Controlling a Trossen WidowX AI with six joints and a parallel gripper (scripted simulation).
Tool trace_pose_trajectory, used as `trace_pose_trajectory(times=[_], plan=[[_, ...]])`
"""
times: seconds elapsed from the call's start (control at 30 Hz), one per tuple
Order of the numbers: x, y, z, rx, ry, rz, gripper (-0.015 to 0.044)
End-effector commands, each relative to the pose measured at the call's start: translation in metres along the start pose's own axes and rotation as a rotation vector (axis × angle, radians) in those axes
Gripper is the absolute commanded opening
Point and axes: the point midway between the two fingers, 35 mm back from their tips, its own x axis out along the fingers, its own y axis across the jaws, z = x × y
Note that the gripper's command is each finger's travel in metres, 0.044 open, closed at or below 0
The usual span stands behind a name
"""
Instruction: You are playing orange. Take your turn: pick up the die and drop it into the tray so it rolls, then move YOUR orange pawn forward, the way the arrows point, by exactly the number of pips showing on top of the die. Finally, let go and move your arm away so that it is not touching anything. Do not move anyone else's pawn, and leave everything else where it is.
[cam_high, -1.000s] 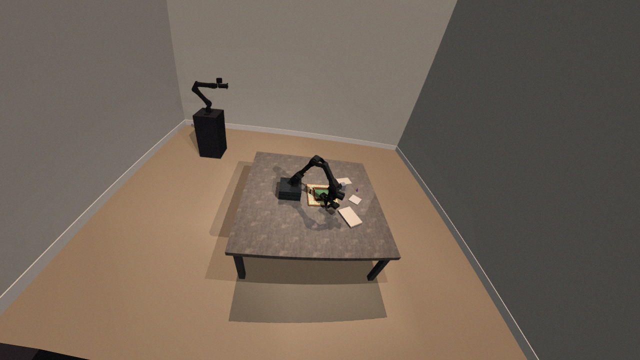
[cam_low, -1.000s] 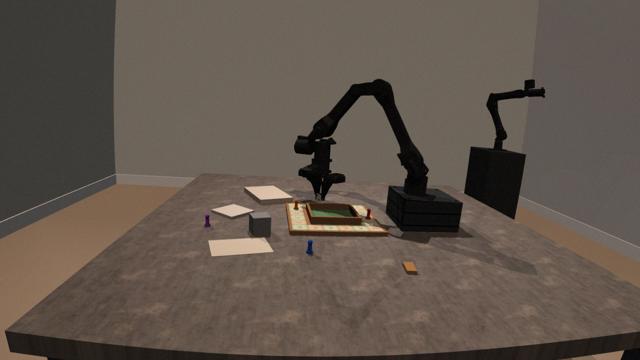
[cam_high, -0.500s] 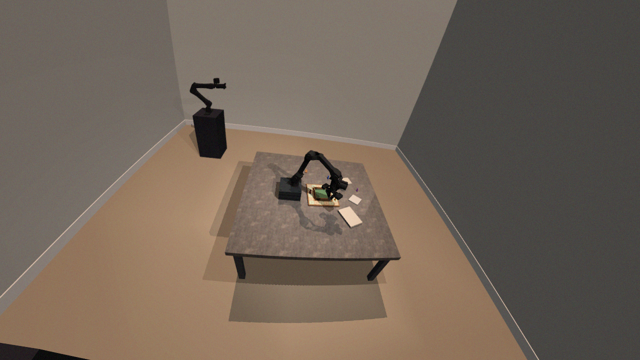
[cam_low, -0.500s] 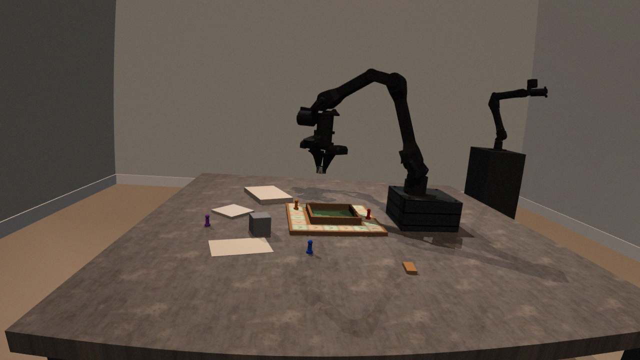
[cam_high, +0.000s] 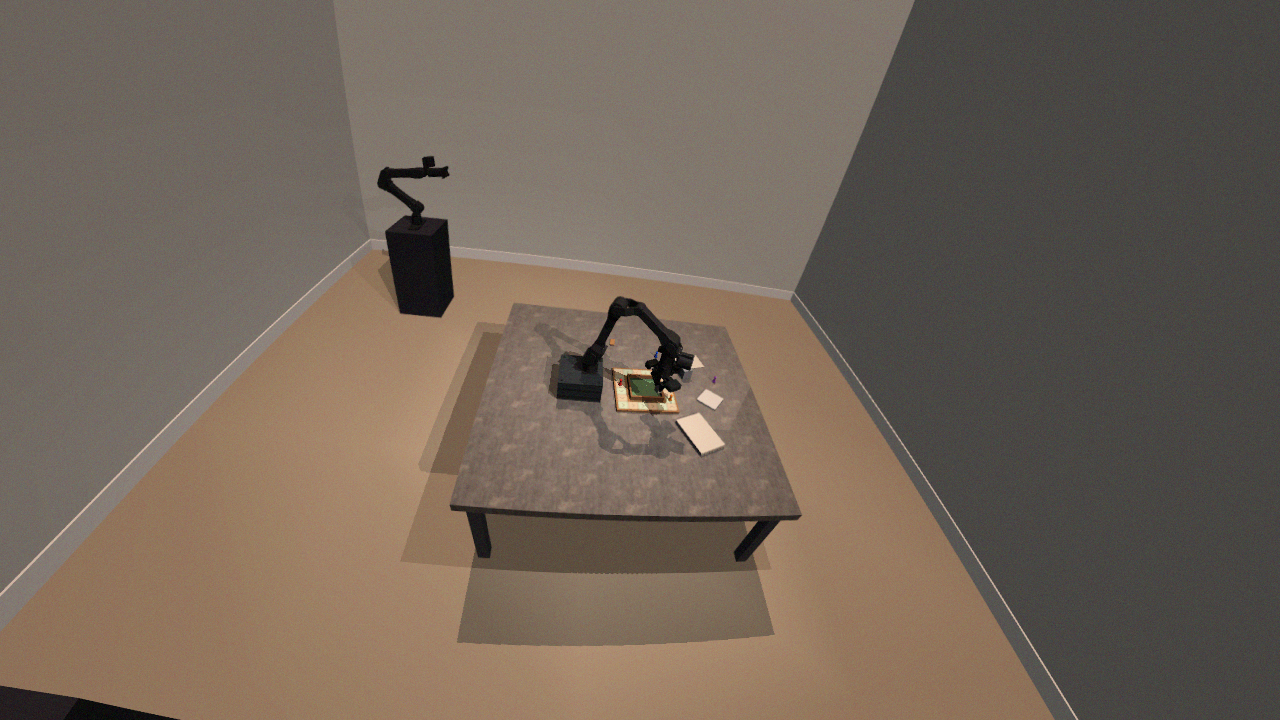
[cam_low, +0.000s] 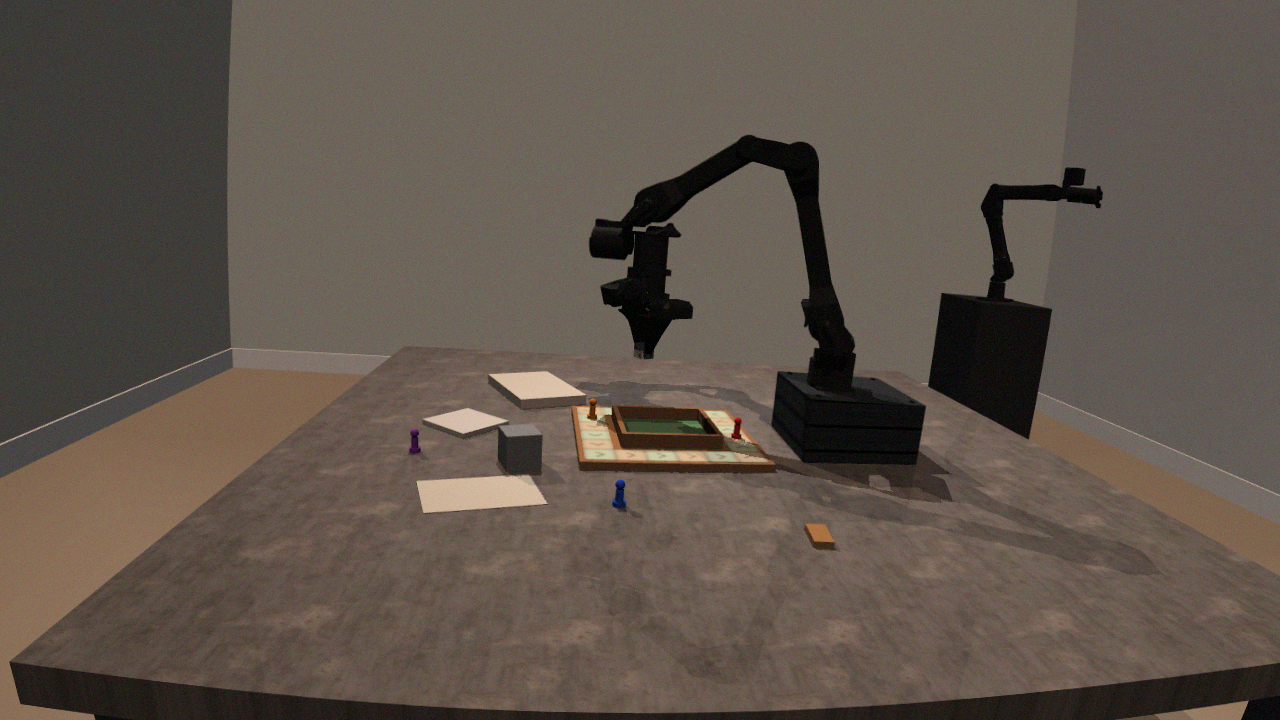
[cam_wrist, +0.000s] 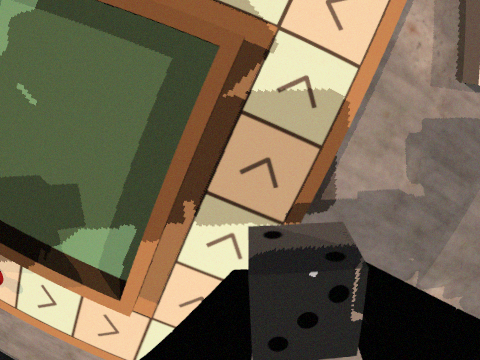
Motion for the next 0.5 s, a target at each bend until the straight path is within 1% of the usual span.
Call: trace_pose_trajectory(times=[0.0, 0.47], plan=[[0.006, 0.021, 0.010, 0.095, -0.001, 0.003, 0.0000], [0.022, 0.087, 0.028, 0.381, -0.001, 0.009, 0.0000]])
